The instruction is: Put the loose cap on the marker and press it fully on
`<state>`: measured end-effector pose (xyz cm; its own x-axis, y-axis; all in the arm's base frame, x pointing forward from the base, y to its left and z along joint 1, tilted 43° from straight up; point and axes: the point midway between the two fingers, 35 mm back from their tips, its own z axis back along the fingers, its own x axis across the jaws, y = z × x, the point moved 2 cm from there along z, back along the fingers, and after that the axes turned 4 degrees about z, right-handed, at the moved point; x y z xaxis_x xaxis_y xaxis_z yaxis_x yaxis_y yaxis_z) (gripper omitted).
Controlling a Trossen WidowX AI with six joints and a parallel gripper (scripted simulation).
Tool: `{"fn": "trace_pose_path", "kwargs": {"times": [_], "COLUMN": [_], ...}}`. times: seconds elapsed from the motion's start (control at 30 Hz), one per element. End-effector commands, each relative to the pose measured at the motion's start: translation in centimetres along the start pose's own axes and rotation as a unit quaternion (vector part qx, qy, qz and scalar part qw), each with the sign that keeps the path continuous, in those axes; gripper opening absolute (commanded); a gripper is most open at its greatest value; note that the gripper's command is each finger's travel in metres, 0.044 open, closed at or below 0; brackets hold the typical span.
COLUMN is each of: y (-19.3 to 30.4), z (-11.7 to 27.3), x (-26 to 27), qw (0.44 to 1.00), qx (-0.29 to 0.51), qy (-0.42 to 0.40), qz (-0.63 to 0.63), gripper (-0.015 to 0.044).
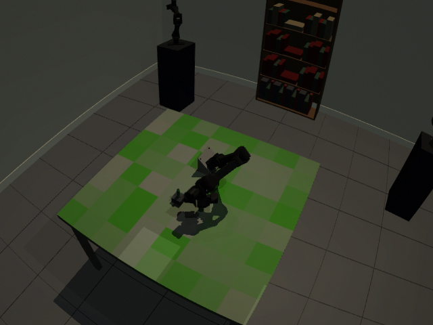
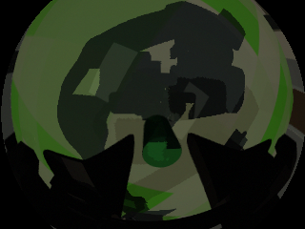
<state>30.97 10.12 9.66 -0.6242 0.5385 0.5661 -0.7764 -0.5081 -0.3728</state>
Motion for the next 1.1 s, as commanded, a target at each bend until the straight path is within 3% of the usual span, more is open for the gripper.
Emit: {"fn": "trace_pose_path", "kwargs": {"times": [0.0, 0.17, 0.3, 0.6, 0.73, 1.07], "y": [0.1, 0.1, 0.1, 0.1, 0.1, 0.0], "z": [-1.0, -1.3, -1.3, -1.3, -0.7, 1.8], "x": [0.2, 0.2, 0.2, 0.1, 0.1, -0.1], "qw": [1.0, 1.0, 1.0, 1.0, 1.0, 1.0], "qx": [0.001, 0.0, 0.0, 0.0, 0.001, 0.001], "qy": [-0.004, -0.004, -0.004, -0.004, -0.004, -0.003], "qz": [-0.002, -0.002, -0.002, -0.002, -0.002, -0.003], "gripper": [0.0254, 0.0254, 0.0149, 0.0089, 0.0, 0.0]}}
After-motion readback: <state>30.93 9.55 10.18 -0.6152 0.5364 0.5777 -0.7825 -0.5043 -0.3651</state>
